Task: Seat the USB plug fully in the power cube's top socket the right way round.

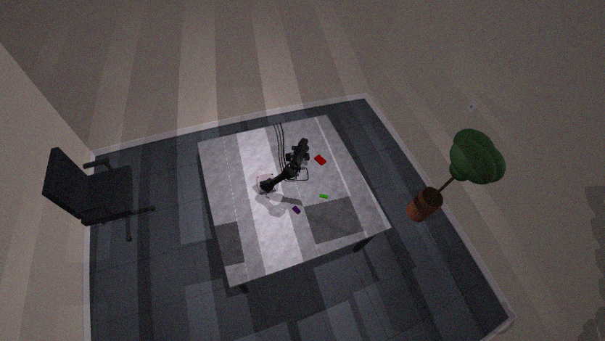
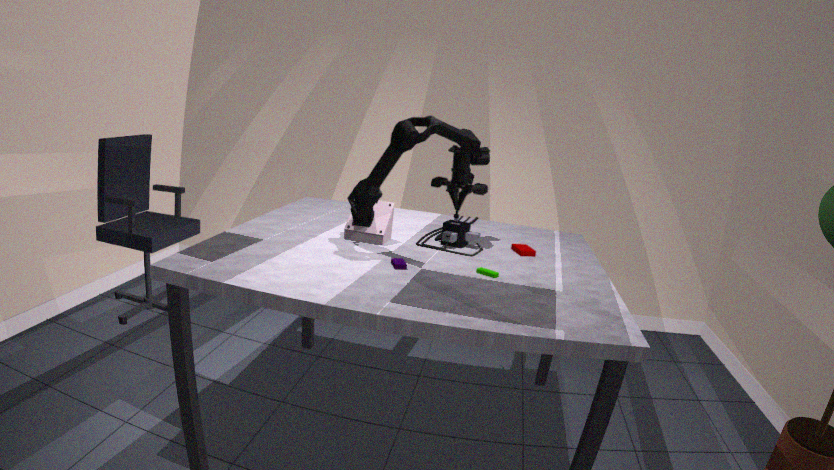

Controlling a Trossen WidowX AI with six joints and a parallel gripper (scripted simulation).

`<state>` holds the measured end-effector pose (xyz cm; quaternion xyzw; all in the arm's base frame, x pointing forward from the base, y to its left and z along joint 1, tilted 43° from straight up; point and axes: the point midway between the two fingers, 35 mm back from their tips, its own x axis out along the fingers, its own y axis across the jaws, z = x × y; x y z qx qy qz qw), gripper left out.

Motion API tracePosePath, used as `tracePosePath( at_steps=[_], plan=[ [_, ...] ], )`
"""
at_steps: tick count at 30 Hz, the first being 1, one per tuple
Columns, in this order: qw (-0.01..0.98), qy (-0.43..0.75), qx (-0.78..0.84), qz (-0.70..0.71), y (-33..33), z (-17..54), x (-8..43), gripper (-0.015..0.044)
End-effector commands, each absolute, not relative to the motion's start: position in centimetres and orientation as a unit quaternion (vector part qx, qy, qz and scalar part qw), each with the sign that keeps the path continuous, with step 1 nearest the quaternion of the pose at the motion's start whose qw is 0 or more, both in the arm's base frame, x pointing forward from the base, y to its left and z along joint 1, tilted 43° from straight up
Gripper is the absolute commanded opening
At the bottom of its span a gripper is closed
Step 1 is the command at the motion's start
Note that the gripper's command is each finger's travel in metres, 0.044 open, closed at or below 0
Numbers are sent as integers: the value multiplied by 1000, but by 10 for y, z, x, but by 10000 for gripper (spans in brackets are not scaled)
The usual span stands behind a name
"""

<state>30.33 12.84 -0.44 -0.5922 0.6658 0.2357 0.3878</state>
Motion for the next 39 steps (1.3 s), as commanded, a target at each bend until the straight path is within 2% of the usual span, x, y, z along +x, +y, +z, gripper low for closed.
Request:
tracePosePath(
  at_steps=[1,39],
  plan=[
    [388,664,-592,240,129,-5,303,0],
    [390,663,-591,242,126,-9,303,0]
  ],
)
